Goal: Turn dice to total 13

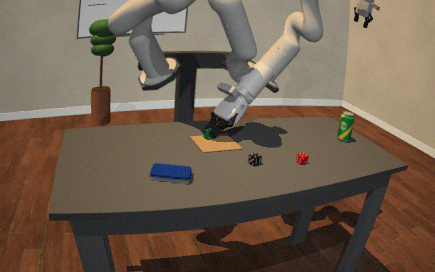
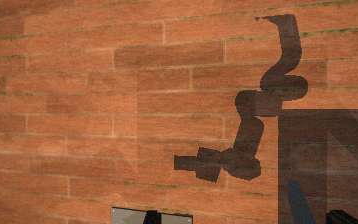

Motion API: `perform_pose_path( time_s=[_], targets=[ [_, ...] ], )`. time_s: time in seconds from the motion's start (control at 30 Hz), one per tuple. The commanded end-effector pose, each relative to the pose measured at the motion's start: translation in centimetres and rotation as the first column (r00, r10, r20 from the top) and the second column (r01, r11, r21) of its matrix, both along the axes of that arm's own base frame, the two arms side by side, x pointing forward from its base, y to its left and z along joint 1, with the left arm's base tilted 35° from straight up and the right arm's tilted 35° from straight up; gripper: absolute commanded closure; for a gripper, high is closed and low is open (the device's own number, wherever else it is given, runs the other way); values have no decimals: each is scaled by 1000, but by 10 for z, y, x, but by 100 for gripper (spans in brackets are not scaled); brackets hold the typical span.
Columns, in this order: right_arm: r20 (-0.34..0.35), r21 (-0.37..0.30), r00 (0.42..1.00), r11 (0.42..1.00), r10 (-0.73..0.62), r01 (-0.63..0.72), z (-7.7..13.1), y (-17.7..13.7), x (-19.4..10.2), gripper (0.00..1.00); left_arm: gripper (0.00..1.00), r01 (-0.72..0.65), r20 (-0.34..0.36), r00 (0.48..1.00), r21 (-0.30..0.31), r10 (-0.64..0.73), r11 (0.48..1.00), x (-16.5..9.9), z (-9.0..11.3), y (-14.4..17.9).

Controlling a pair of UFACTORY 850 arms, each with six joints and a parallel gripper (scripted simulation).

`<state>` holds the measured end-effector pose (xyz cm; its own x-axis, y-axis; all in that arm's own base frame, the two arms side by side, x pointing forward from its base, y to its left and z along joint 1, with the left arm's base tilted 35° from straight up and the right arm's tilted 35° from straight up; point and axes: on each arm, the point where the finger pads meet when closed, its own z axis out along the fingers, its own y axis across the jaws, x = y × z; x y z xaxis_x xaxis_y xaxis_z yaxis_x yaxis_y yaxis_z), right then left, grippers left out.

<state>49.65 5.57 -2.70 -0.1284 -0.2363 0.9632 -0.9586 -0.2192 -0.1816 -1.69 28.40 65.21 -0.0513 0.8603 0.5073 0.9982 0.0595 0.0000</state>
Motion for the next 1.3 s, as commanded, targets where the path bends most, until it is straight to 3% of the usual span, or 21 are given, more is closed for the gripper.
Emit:
perform_pose_path(
  time_s=[0.0,0.83,1.27],
  targets=[
    [1,0,1000,1000,0,0,1,1,0,72,0,0,0,1000,2,0,1000,0,1,0],
    [1,0,1000,1000,0,0,2,1,0,72,0,0,0,1000,2,0,1000,0,1,0],
    [1,0,1000,1000,0,0,29,18,-9,72,0,0,0,1000,2,0,1000,0,1,0]
  ],
)
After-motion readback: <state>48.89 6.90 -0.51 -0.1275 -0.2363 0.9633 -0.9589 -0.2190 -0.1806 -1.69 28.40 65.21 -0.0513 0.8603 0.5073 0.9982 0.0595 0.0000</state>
